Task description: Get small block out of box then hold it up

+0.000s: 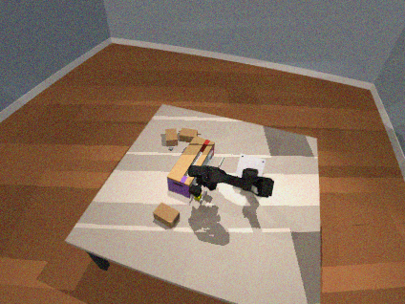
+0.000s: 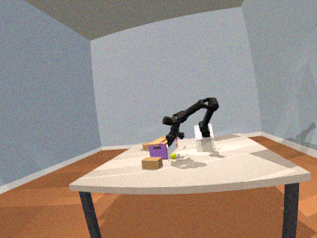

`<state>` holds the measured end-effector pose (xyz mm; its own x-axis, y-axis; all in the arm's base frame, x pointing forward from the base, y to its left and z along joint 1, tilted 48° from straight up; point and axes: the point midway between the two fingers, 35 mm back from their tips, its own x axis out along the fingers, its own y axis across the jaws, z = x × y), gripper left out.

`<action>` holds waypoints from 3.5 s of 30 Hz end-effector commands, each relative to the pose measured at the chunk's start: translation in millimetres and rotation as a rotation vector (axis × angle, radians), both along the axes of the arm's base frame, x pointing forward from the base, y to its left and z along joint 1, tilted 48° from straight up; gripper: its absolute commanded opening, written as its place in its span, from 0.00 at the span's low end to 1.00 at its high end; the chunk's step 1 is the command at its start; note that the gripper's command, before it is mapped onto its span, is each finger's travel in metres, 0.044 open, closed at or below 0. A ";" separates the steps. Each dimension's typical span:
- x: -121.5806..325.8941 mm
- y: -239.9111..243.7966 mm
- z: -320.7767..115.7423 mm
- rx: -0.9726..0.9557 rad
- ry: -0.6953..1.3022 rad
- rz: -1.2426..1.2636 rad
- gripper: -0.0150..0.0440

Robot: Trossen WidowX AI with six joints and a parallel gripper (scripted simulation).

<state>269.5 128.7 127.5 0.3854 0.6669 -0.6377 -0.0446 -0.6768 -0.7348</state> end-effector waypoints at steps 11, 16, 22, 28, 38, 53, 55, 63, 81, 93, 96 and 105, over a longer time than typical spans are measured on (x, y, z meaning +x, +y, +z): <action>-7.3 31.2 -26.7 0.012 0.007 -0.004 0.74; -6.7 36.8 -32.5 0.011 0.007 -0.003 0.74; -6.3 43.6 -39.4 0.011 0.007 -0.003 0.74; -6.6 50.4 -46.2 0.011 0.007 -0.003 0.74; -8.0 61.5 -57.4 0.013 0.007 -0.004 0.74; -9.7 68.6 -64.3 0.015 0.007 -0.004 0.43; -9.7 68.6 -64.3 0.015 0.007 -0.004 0.40; -5.9 51.1 -49.0 0.010 0.006 -0.003 0.25; -7.8 16.2 -23.0 0.095 0.163 -0.140 0.25; -11.6 4.7 -24.8 0.274 0.515 -0.440 0.25; -12.7 2.0 -25.0 0.318 0.603 -0.516 0.25; -15.9 -6.0 -25.3 0.450 0.868 -0.745 0.25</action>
<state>253.9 125.8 100.7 0.3330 0.6871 -0.6458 -0.8532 -0.0720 -0.5165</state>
